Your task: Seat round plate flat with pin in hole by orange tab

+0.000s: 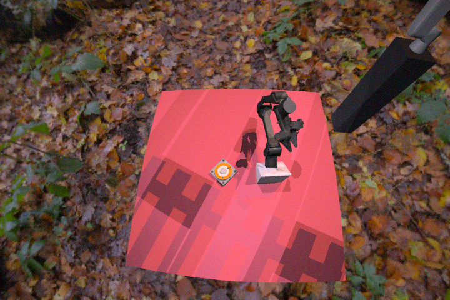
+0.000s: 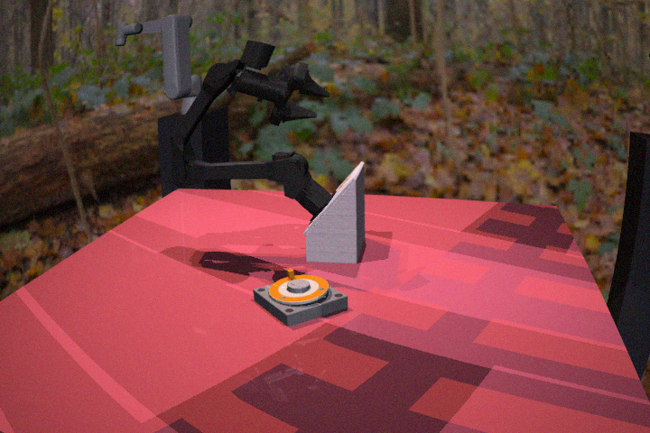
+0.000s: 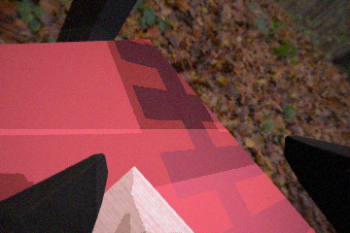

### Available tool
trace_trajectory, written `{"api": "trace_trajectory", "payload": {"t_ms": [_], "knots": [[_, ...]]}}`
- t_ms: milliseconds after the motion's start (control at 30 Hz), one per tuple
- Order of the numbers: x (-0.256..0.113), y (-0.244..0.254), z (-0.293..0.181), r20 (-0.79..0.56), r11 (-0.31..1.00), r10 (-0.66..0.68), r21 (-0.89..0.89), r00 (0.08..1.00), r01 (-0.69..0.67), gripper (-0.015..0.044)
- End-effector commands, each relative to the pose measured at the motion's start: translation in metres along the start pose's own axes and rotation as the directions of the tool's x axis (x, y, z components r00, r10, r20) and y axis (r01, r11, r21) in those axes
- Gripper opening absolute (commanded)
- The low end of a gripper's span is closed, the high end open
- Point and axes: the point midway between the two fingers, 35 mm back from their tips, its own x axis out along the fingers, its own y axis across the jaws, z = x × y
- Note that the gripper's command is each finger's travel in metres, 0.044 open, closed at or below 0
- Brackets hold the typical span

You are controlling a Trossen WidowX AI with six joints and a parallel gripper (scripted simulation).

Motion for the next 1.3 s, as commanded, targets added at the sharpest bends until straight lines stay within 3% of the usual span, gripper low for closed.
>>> {"api": "trace_trajectory", "payload": {"t_ms": [0, 100, 233, 300, 500, 567, 767, 867, 1033, 1267], "knots": [[0.001, -0.002, -0.001, -0.008, 1.000, -0.005, 0.017, 1.000, 0.005, 0.0374], [0.008, -0.033, -0.019, -0.118, 0.964, -0.057, 0.250, 0.991, 0.086, 0.0295], [0.014, -0.079, -0.063, -0.314, 0.769, -0.088, 0.582, 0.945, 0.265, 0.0190], [0.014, -0.085, -0.072, -0.347, 0.724, -0.084, 0.623, 0.934, 0.297, 0.0137], [0.011, -0.119, -0.160, -0.601, 0.225, 0.039, 0.784, 0.798, 0.579, 0.0000], [0.010, -0.120, -0.171, -0.624, 0.162, 0.062, 0.777, 0.779, 0.609, 0.0000], [-0.001, -0.111, -0.269, -0.736, -0.311, 0.317, 0.515, 0.598, 0.799, 0.0000], [-0.004, -0.103, -0.290, -0.738, -0.389, 0.383, 0.416, 0.555, 0.822, 0.0000], [-0.012, -0.063, -0.356, -0.688, -0.535, 0.598, 0.039, 0.412, 0.844, 0.0000], [-0.012, -0.056, -0.363, -0.675, -0.542, 0.624, -0.012, 0.393, 0.840, 0.0000]]}}
